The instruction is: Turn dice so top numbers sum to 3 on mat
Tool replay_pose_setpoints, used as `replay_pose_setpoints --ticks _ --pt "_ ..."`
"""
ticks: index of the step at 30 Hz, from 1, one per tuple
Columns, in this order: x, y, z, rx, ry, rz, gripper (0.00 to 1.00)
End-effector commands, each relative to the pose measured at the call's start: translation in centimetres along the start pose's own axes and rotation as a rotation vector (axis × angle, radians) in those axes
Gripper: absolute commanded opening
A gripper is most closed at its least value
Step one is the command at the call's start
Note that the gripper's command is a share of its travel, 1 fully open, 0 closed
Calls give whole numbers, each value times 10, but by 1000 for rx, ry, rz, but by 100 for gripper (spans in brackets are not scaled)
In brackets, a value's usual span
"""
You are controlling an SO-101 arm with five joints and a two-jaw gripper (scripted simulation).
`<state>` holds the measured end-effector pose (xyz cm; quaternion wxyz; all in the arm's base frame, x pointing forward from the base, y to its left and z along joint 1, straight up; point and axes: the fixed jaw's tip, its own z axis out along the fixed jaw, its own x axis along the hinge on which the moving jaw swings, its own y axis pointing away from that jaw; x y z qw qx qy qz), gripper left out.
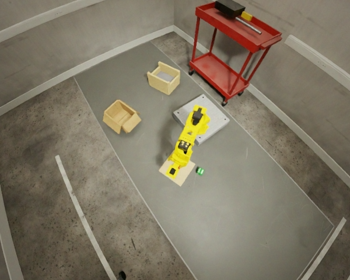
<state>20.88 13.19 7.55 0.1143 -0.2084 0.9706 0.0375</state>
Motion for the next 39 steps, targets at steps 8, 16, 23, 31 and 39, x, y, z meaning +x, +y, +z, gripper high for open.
replay_pose_setpoints --ticks 8,16,23,31,39 --pt "-17 4 -54 -33 -249 2 35" --pt "-18 4 -58 -35 -267 2 35" --pt "-16 10 -57 -37 -267 -66 35" --pt "-9 32 -54 -47 -270 -332 35" --pt "6 61 -50 -60 -281 -714 35"
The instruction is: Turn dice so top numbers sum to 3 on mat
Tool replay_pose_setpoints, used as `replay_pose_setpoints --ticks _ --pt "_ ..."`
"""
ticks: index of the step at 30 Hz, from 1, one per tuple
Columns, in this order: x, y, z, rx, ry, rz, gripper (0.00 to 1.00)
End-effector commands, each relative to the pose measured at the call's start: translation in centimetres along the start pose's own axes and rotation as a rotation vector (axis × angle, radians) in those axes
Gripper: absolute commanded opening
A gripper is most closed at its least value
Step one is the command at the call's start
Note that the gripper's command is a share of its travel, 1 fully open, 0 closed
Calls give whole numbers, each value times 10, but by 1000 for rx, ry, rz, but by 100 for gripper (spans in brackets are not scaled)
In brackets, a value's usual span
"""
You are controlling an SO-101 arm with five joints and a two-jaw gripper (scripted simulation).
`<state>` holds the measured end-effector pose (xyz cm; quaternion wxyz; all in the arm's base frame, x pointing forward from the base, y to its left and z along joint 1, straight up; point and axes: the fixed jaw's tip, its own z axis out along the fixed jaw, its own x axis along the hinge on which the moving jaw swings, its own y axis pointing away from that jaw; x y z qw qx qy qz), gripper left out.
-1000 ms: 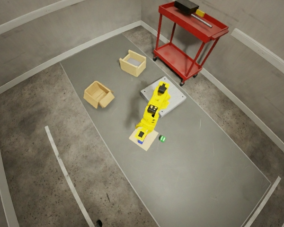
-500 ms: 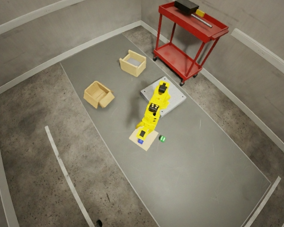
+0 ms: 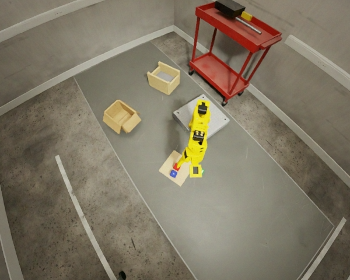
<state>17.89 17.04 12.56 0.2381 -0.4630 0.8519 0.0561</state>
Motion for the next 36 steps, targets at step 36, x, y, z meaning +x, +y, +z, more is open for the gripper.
replay_pose_setpoints --ticks 36 --pt "16 87 15 -175 -41 -1023 35"
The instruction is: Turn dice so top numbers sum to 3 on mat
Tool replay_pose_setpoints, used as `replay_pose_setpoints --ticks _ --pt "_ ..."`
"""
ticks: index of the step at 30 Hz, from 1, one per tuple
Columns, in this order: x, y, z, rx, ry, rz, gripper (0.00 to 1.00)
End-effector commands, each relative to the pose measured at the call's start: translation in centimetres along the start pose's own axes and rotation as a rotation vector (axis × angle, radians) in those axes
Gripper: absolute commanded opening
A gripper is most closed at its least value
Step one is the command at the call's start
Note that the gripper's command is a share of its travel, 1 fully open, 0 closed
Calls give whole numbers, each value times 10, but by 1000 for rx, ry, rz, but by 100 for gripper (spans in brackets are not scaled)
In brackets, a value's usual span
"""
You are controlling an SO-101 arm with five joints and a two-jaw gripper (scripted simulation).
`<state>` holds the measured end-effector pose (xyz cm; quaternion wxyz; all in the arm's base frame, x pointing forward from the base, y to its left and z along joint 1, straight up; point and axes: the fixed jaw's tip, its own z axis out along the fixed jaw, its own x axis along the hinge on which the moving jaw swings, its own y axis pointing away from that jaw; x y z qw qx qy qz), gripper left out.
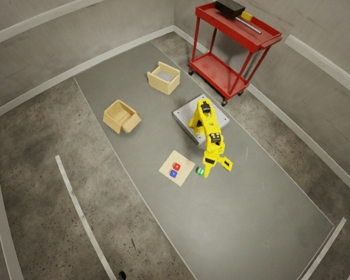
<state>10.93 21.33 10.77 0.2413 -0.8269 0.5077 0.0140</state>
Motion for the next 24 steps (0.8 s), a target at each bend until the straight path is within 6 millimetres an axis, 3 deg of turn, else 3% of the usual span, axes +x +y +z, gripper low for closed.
replay_pose_setpoints --ticks 1,15,24 --pt "5 11 15 -72 44 -17 35" --pt "33 51 63 -345 235 -17 35" --pt "39 60 70 -395 270 -17 35"
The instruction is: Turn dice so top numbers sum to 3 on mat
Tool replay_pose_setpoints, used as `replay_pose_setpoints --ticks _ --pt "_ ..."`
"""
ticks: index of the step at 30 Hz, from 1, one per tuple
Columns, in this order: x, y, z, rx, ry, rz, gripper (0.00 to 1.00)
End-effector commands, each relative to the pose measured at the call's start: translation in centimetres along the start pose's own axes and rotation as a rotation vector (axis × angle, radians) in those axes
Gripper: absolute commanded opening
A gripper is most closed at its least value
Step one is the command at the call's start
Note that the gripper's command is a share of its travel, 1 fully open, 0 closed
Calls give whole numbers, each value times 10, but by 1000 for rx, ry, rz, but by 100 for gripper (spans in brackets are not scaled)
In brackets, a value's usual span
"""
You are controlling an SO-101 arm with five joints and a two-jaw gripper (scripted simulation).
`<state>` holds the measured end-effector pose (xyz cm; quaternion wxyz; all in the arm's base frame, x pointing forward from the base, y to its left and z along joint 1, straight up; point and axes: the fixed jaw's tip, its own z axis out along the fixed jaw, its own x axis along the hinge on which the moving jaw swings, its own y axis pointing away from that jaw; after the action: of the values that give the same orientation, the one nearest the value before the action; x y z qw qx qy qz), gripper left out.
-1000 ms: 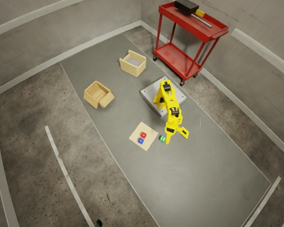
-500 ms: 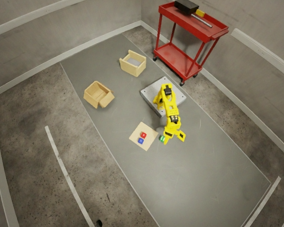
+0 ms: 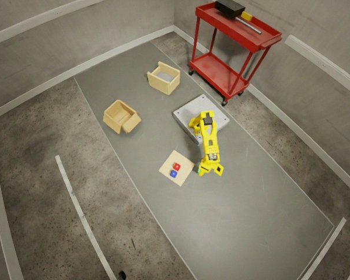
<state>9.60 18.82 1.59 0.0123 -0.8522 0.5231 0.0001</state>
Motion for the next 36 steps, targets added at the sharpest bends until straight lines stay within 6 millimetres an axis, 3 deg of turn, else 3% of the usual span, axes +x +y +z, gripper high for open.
replay_pose_setpoints --ticks 1,36 --pt "0 3 4 -13 7 -17 35" --pt "0 3 20 -34 21 -35 35"
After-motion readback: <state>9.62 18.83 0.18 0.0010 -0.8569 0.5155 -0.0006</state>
